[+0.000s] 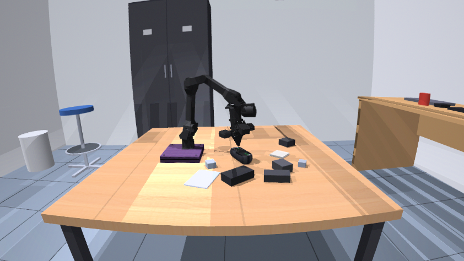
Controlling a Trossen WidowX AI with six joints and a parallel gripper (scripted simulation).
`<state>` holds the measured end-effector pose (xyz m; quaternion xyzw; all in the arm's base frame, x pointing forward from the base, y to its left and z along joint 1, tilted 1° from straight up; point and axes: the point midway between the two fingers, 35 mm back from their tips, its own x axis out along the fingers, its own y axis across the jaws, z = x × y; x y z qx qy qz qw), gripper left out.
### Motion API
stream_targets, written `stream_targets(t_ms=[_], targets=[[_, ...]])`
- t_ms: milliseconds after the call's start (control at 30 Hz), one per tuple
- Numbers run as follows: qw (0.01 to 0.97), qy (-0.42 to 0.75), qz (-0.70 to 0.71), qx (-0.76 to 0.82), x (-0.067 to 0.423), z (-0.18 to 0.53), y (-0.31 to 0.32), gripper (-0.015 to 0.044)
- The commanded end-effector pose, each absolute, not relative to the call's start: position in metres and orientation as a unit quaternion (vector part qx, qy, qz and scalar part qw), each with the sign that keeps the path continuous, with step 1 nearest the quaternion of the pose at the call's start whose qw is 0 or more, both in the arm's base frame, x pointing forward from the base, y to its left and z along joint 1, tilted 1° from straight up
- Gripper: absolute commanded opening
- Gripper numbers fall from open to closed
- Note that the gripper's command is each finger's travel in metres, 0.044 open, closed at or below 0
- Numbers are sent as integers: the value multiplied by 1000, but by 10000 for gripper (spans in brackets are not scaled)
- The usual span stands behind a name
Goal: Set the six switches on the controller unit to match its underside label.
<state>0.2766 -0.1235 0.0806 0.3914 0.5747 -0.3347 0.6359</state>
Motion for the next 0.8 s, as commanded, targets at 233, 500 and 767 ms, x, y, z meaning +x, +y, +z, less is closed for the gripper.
stream_targets(t_ms=[233,500,767], targets=[[650,515,-307,467,224,64,-108,0],[652,506,-304,475,218,60,-106,0],[651,507,-304,476,219,48,-107,0]])
